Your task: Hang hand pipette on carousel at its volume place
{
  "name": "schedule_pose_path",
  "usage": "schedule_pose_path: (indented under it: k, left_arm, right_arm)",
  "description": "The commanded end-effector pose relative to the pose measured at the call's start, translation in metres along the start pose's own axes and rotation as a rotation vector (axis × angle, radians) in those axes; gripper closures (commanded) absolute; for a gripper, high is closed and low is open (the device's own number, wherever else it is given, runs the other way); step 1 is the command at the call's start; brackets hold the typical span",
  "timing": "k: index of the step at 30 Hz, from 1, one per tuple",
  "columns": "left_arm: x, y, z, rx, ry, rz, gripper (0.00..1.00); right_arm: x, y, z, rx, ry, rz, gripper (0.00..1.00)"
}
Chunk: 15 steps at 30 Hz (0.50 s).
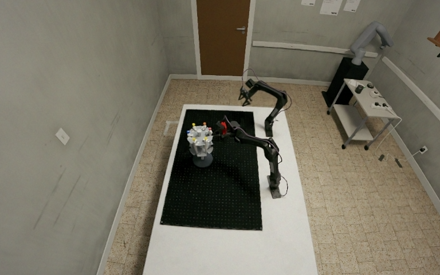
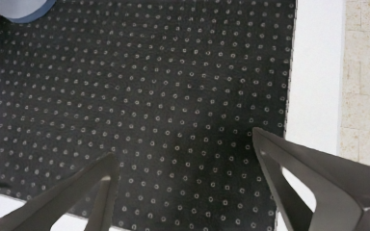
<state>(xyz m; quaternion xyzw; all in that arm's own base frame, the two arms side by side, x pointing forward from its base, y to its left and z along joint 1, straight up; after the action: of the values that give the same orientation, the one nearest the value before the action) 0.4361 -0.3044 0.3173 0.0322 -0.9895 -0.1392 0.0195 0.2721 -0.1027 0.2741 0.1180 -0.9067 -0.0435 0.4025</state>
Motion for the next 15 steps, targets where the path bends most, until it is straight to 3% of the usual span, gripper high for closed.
schedule_pose_path:
  k: [1,8,9,13,15]
  left_arm:
    - [0.003,0.021,-0.040,0.092,-0.066,-0.040,0.88]
    - [0.003,0.021,-0.040,0.092,-0.066,-0.040,0.88]
    - [0.002,0.002,-0.024,0.054,-0.028,-0.054,0.88]
    - [0.002,-0.004,-0.024,0.047,0.017,-0.194,0.88]
    - [0.002,-0.004,-0.024,0.048,0.019,-0.203,0.88]
  right_arm:
    - [0.004,-0.003,-0.007,0.012,-0.026,0.003,0.00]
    - [0.004,-0.003,-0.007,0.012,-0.026,0.003,0.00]
    - [0.004,-0.003,-0.007,0.012,-0.026,0.003,0.00]
    - [0.004,-0.003,-0.007,0.012,-0.026,0.003,0.00]
    - [0.004,-0.003,-0.007,0.012,-0.026,0.003,0.00]
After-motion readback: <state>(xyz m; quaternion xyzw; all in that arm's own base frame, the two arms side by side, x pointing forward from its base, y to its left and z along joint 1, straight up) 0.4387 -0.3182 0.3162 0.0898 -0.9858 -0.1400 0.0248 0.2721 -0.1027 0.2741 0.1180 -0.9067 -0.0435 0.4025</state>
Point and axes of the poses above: on each arm, the point where the finger pads meet when closed, its own x axis back along the fingers, its own y axis across the jaws, z = x × y, the point moved 4 cm from there along x, back along the fingers, and after that the axes turned 14 degrees about -x, right-handed, at the moved point
